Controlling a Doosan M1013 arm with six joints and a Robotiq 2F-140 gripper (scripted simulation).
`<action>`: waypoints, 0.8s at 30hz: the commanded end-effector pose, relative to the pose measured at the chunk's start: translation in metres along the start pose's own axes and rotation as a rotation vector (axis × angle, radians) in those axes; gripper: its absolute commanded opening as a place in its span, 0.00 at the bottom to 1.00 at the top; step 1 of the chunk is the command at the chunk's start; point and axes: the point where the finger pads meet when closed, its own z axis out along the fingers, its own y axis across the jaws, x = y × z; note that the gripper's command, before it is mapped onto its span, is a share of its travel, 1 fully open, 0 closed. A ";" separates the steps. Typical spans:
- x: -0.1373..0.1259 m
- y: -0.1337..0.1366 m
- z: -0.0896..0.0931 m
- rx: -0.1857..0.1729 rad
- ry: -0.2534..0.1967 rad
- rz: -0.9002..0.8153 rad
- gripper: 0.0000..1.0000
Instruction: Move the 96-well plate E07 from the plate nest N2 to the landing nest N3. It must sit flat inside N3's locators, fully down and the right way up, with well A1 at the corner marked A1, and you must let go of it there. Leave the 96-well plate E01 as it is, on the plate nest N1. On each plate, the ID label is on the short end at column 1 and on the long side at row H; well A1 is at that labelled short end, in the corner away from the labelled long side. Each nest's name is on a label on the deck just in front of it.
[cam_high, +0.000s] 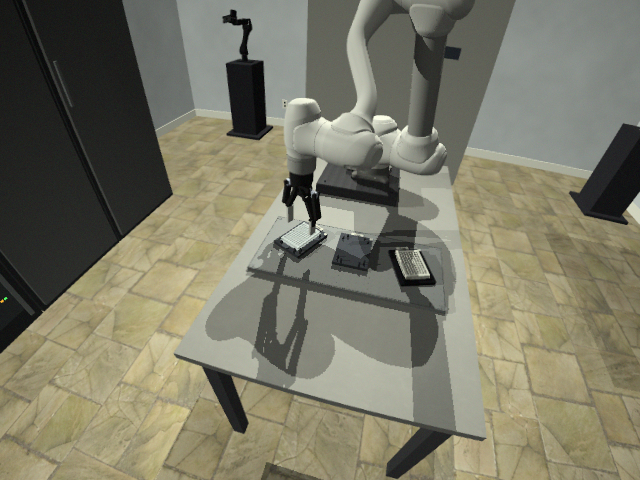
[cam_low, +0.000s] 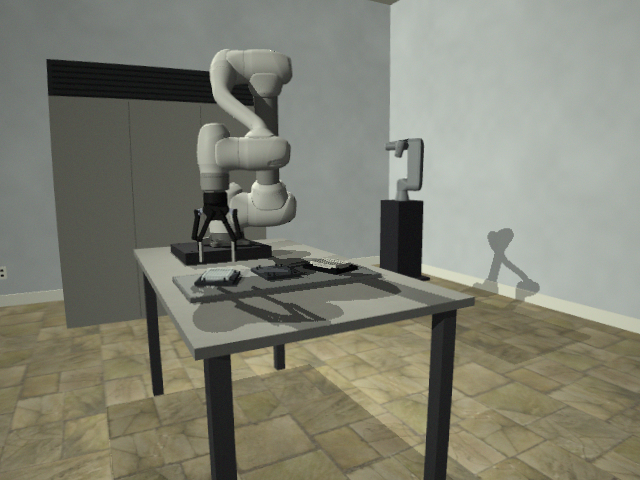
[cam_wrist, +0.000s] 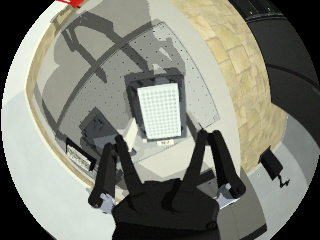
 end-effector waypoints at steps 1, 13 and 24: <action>0.000 0.000 0.002 0.000 0.000 0.000 0.66; -0.002 0.000 0.012 0.000 0.000 0.000 0.66; -0.003 0.001 0.020 0.000 0.000 0.000 0.66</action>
